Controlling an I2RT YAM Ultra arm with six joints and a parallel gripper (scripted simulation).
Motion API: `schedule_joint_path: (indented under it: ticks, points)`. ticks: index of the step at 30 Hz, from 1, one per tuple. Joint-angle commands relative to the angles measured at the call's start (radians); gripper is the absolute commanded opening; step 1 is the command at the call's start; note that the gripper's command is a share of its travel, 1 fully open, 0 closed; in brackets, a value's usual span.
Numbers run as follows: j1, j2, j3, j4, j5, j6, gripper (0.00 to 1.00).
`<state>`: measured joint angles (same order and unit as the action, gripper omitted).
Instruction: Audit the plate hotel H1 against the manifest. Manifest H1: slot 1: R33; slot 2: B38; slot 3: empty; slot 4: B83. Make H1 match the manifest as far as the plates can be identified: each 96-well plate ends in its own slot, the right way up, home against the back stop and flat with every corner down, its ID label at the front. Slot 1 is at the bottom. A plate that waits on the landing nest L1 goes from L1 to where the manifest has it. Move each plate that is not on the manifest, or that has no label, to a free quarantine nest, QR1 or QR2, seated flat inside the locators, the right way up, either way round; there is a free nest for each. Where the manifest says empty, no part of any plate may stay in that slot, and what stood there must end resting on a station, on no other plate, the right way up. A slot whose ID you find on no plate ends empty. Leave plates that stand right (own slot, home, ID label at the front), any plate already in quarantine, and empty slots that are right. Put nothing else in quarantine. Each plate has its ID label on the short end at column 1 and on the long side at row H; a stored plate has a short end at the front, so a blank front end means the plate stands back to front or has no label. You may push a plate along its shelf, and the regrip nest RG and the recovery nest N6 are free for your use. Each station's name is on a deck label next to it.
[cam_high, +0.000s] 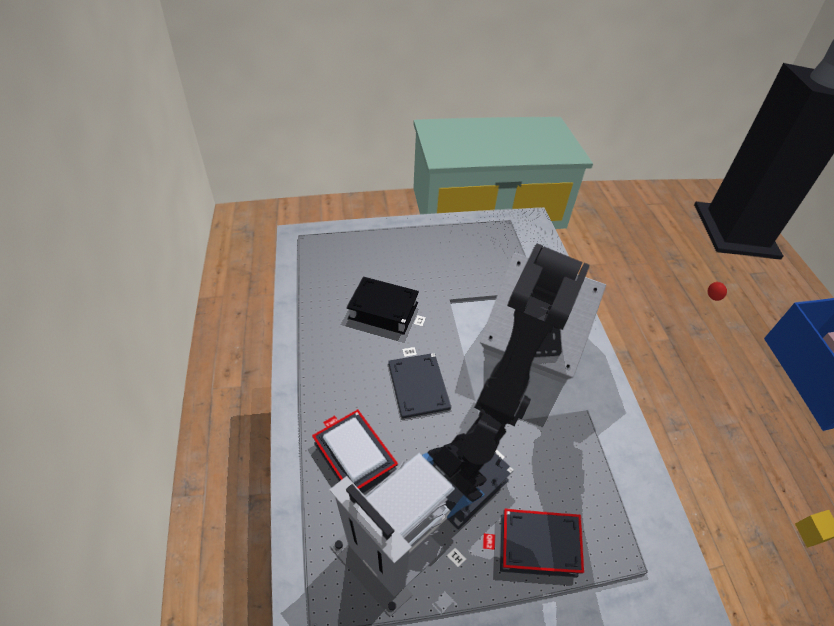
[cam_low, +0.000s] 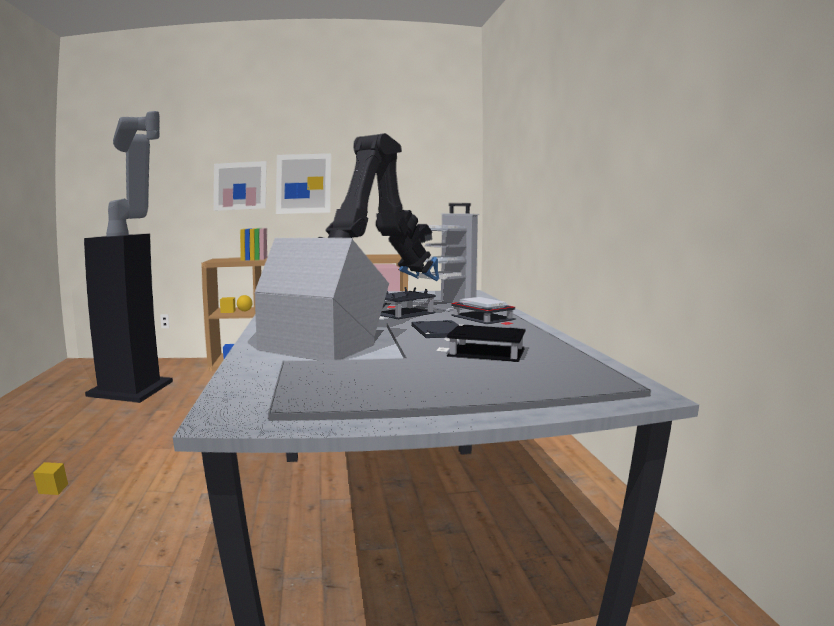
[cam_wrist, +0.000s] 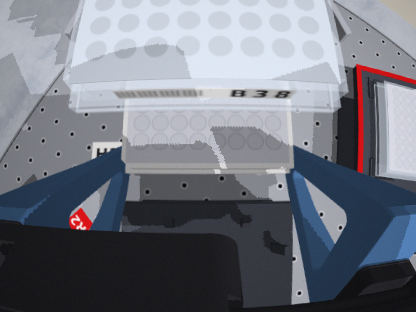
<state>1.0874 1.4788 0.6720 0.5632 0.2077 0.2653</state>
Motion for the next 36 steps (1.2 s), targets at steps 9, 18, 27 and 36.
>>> schedule_joint_path:
  ticks: [9,18,27,36]
  points:
    - [0.027,-0.059,-0.072,0.039,0.027,0.011,0.86]
    - [0.04,-0.077,-0.109,0.057,0.039,0.013,0.86]
    - [0.057,-0.099,-0.156,0.08,0.056,0.018,0.86]
    - [0.071,-0.116,-0.192,0.098,0.07,0.021,0.86]
